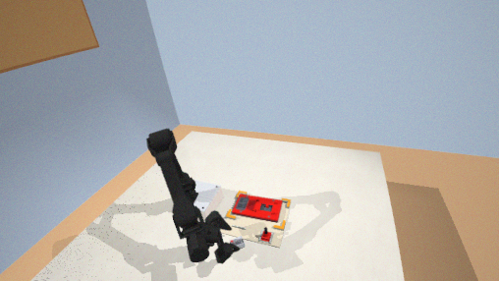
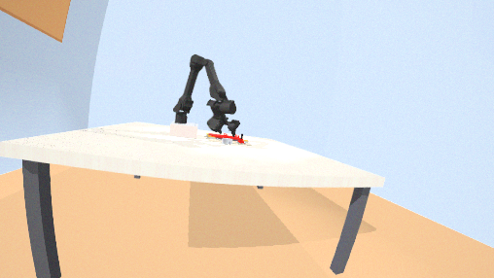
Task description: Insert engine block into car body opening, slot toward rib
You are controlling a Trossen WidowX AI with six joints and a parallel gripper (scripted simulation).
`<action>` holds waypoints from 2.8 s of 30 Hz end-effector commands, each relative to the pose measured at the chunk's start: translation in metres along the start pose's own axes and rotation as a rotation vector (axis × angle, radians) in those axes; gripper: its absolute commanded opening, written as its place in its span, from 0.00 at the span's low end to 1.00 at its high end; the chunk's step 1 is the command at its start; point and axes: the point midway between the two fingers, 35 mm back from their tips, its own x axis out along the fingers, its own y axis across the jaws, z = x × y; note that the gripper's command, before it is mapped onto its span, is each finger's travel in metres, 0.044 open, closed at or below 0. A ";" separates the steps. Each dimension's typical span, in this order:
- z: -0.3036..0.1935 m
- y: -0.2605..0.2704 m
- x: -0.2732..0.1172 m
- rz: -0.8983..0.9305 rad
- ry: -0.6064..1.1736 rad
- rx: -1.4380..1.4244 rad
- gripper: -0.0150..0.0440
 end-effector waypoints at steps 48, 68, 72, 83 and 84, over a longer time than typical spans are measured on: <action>-0.018 0.002 0.023 0.001 -0.719 -0.003 1.00; -0.009 0.001 0.033 0.001 -0.719 -0.003 0.56; -0.009 0.001 0.033 0.001 -0.719 -0.003 0.48; -0.019 0.004 0.024 0.001 -0.719 -0.003 0.25; -0.021 0.004 0.022 0.001 -0.719 -0.003 0.25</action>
